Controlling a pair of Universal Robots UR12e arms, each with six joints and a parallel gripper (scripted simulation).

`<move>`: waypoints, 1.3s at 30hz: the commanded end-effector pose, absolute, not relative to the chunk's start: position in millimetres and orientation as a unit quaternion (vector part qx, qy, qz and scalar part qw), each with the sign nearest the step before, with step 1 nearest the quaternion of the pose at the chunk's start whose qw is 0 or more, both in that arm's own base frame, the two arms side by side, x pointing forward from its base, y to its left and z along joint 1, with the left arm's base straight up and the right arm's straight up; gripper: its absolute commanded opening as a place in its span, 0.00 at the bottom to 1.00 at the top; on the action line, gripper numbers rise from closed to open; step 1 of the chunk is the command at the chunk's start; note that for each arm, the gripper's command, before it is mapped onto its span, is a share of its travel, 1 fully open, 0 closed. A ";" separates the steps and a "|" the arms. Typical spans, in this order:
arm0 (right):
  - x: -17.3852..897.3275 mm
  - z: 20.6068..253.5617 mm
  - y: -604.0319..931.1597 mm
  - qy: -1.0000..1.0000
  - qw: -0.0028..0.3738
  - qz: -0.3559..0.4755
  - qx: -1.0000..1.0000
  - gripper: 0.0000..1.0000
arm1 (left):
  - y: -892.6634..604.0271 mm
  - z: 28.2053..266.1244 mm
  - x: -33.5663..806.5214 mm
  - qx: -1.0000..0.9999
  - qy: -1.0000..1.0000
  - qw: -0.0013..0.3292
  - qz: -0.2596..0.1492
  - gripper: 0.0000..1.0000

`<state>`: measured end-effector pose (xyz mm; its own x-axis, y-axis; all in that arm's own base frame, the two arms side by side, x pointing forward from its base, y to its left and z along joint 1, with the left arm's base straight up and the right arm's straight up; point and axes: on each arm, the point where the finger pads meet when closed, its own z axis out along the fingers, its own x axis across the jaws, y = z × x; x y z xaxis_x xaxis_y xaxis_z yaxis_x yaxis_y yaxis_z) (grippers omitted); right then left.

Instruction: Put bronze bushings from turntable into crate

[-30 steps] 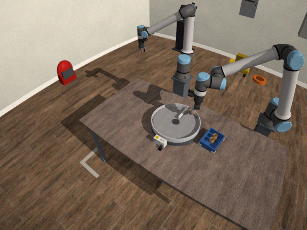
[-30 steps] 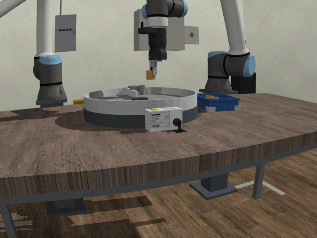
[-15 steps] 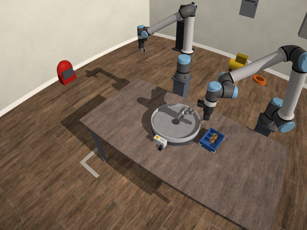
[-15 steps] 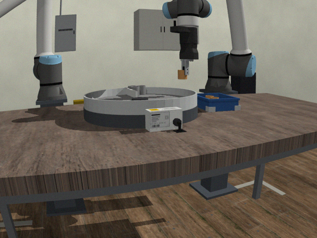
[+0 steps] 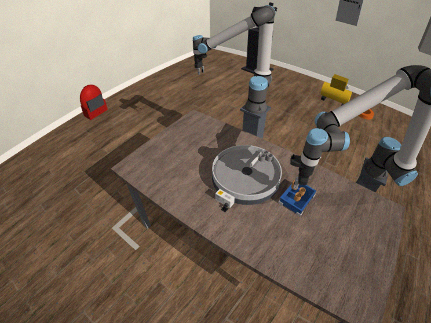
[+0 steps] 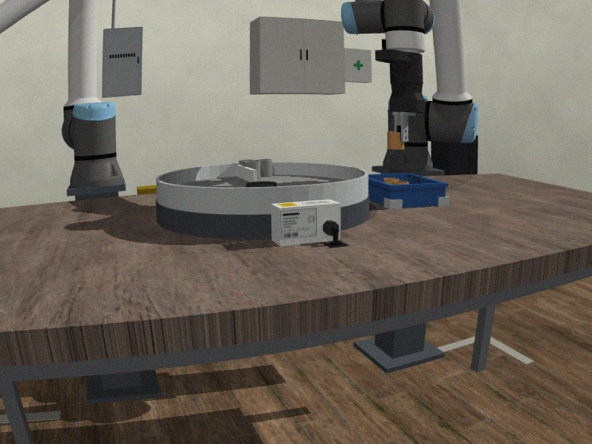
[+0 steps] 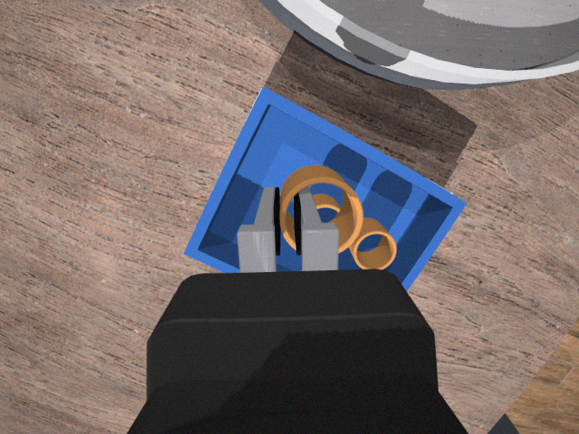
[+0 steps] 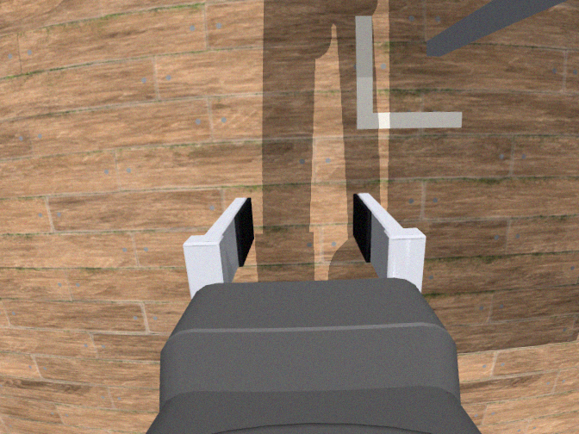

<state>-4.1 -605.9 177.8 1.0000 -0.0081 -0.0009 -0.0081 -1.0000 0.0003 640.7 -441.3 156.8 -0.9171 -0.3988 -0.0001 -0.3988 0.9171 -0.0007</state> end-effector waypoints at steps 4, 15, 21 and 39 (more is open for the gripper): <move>-5.1 177.0 -604.0 -0.004 0.000 0.000 1.000 1.00 | -414.5 160.4 657.9 -0.199 0.980 0.001 -0.003 0.00; -5.1 177.0 -604.0 -0.004 0.000 0.000 1.000 1.00 | -414.2 160.1 658.2 -0.198 0.980 0.001 -0.003 0.00; -5.1 177.0 -604.0 -0.004 0.000 0.000 1.000 1.00 | -413.9 160.1 658.4 -0.198 0.980 0.001 -0.003 0.00; -5.1 177.0 -604.0 -0.004 0.000 0.000 1.000 1.00 | -413.9 160.1 658.4 -0.198 0.980 0.001 -0.003 0.00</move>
